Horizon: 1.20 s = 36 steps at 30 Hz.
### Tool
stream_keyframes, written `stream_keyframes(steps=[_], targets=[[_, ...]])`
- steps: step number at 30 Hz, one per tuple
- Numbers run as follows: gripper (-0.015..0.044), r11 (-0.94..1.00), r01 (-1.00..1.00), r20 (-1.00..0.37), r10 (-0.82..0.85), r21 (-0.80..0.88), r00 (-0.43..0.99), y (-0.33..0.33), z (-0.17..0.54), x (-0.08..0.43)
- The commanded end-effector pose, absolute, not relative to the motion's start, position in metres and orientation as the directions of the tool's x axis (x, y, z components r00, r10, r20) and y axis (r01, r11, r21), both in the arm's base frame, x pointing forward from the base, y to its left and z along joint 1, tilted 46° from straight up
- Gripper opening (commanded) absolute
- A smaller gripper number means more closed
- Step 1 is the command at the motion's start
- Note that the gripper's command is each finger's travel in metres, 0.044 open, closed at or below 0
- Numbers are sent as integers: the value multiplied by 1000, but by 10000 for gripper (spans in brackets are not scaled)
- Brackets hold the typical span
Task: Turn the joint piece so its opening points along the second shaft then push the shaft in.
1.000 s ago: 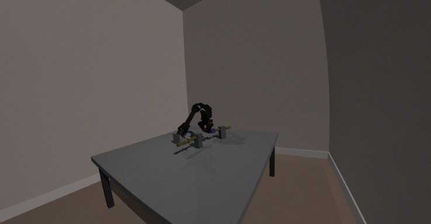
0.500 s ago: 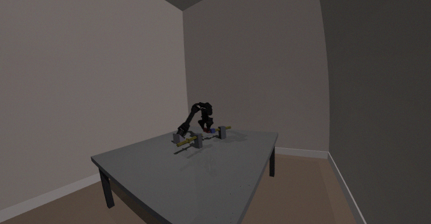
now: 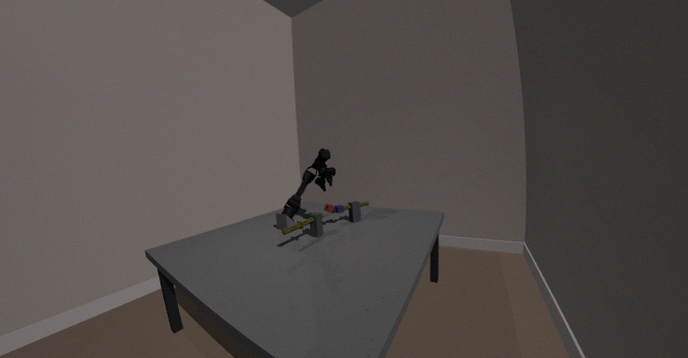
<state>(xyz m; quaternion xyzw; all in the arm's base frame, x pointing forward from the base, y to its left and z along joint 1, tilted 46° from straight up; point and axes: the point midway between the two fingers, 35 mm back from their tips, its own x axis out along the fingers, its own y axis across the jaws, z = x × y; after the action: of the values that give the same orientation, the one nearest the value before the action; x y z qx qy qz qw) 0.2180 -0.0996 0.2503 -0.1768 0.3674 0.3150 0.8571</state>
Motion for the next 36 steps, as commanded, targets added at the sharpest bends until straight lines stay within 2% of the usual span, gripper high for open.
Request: stream_keyframes(steps=[1,4,9,16,36], targets=[[440,758,-646,-746,377,-92,548,-103,258,213],[440,750,-656,-747,392,-78,537,-109,247,210],[440,704,-710,-706,499,-7,502,-132,183,183],[440,696,-718,-707,508,0,492,-131,180,183],[440,472,-869,-806,567,149,170,-98,148,205]])
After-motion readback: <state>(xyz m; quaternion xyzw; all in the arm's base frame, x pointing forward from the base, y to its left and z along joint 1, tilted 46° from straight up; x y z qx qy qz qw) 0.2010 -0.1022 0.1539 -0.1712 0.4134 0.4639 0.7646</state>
